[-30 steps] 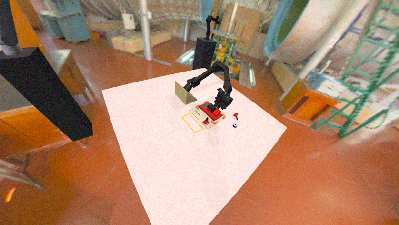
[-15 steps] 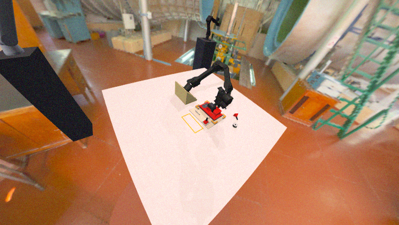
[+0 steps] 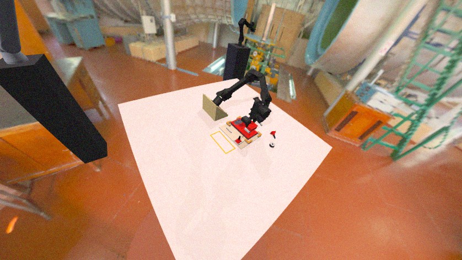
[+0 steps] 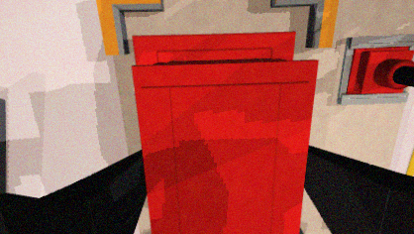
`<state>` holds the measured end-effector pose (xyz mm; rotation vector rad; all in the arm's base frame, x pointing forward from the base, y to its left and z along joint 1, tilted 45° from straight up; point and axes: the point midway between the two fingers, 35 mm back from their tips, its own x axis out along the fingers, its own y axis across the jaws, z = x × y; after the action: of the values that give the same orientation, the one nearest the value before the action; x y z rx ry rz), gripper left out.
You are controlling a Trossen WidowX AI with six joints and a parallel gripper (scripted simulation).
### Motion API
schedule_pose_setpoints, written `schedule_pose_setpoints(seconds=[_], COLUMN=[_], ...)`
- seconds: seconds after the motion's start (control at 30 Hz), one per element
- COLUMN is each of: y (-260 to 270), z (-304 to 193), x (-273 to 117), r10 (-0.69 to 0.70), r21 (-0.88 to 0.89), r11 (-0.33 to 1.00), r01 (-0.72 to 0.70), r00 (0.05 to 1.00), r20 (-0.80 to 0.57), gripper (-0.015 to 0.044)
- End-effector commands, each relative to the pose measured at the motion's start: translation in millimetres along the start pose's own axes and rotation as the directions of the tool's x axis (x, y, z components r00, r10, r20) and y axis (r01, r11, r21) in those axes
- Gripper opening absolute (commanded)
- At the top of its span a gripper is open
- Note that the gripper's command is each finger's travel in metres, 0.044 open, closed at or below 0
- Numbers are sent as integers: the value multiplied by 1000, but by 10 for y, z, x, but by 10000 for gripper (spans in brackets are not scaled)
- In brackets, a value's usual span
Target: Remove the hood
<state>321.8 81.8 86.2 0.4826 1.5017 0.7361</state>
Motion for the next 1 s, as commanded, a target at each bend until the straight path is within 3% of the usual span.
schedule_pose_setpoints(seconds=[0.0,0.23,0.97], y=[-2,-36,-1039], z=[28,10,3], x=[-184,-190,-261], r10=[-7,-2,-44], r21=[-10,1,-13], r11=[1000,1000,999], r01=[7,2,44], r00=[1000,1000,999], r20=[11,5,5], gripper=[0,0,0])
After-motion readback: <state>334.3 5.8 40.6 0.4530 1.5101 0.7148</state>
